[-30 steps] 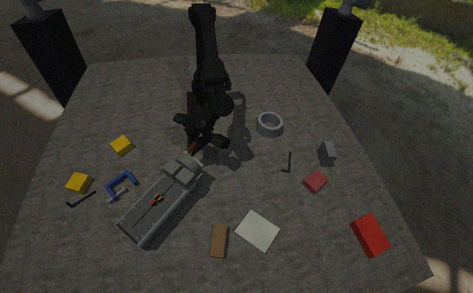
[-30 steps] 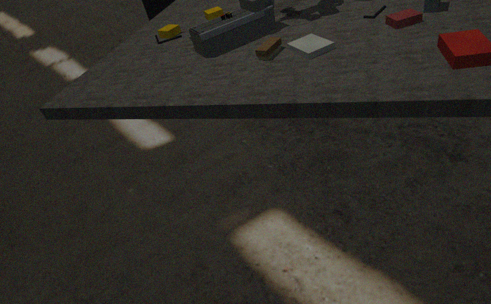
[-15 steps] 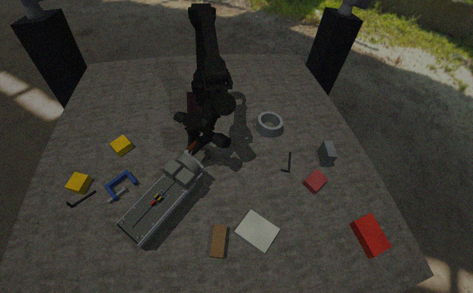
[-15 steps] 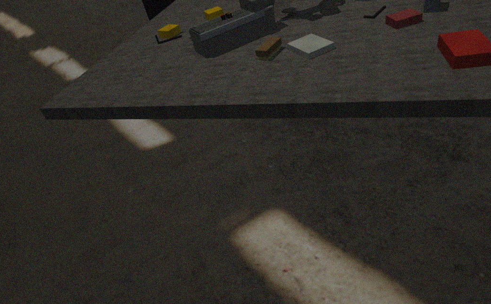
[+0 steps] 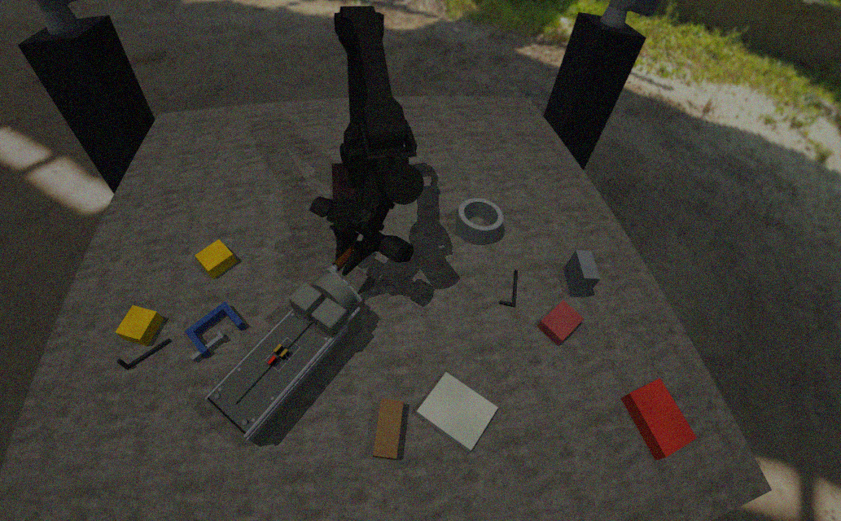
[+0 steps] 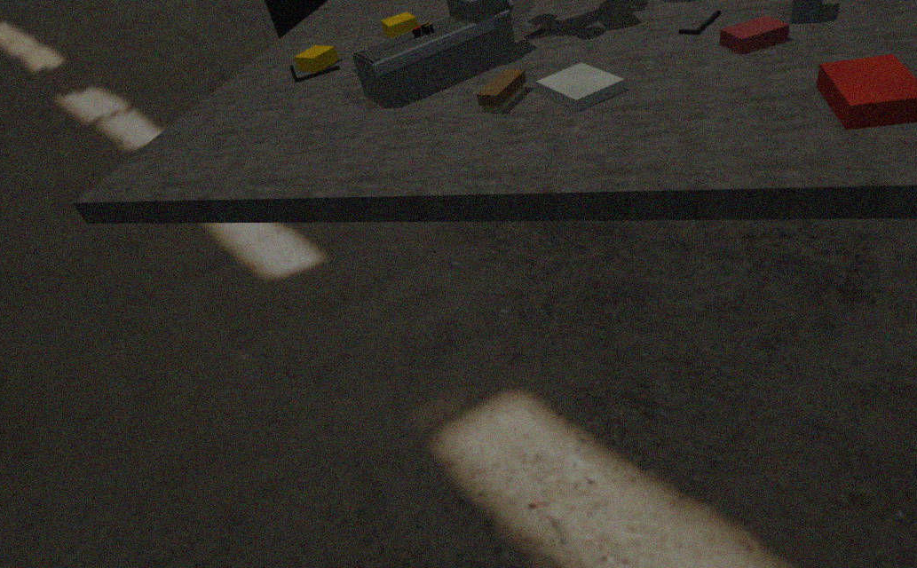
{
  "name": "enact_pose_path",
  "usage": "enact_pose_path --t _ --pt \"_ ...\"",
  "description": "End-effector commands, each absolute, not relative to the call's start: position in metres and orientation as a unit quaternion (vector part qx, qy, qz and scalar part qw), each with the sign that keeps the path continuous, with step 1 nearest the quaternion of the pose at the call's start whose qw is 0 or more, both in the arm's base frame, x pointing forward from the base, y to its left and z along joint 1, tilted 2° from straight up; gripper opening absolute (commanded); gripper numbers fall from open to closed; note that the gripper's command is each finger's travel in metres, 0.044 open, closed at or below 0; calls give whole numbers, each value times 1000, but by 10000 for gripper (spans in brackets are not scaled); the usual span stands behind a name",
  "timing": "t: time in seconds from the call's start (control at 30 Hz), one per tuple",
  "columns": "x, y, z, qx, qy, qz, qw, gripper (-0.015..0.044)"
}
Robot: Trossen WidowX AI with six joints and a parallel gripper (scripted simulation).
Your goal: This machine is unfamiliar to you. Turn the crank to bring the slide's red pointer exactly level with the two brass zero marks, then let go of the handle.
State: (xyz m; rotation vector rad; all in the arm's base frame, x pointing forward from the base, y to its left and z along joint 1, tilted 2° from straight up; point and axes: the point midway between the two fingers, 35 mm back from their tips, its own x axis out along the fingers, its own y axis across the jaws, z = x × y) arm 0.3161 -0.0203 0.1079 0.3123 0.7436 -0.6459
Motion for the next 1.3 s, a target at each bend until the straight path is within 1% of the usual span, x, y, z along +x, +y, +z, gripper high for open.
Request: enact_pose_path --t 0.0,1.27 --pt "320 -15 115 151 349 -306 873 0" --pt "324 -10 118 151 349 -305 873 0"
